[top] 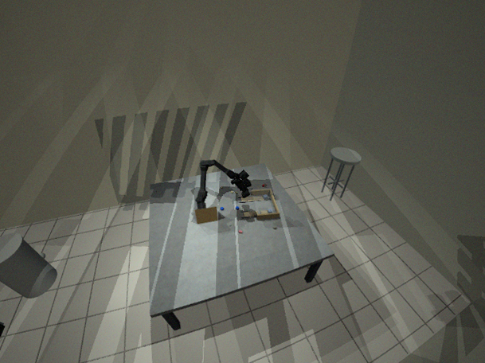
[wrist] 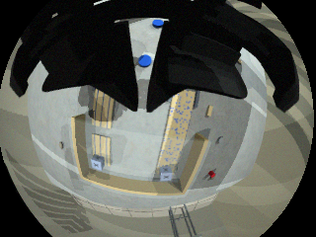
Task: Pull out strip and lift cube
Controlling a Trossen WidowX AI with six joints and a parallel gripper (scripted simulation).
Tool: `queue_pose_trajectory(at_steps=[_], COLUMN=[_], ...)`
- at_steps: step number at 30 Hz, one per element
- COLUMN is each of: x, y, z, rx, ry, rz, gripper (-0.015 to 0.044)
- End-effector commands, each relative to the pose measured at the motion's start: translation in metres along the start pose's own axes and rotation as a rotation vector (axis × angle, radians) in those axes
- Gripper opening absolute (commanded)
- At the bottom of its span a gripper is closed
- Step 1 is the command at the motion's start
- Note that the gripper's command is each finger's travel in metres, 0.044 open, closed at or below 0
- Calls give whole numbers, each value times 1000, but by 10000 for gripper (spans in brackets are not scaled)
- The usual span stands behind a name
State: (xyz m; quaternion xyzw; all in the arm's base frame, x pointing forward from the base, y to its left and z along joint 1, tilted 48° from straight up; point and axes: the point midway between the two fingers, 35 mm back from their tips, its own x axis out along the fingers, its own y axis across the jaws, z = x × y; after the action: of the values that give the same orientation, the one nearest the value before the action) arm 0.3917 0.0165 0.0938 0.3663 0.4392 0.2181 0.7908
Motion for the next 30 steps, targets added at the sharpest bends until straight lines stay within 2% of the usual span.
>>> queue_pose_trajectory(at_steps=[1, 10, 30], x=[31, 65, 78], y=[26, 83, 88], z=[-4, -31, -44], rx=[39, 93, 93], ry=[205, 547, 554], rz=[-21, -74, -76], gripper=[0, 0, 0])
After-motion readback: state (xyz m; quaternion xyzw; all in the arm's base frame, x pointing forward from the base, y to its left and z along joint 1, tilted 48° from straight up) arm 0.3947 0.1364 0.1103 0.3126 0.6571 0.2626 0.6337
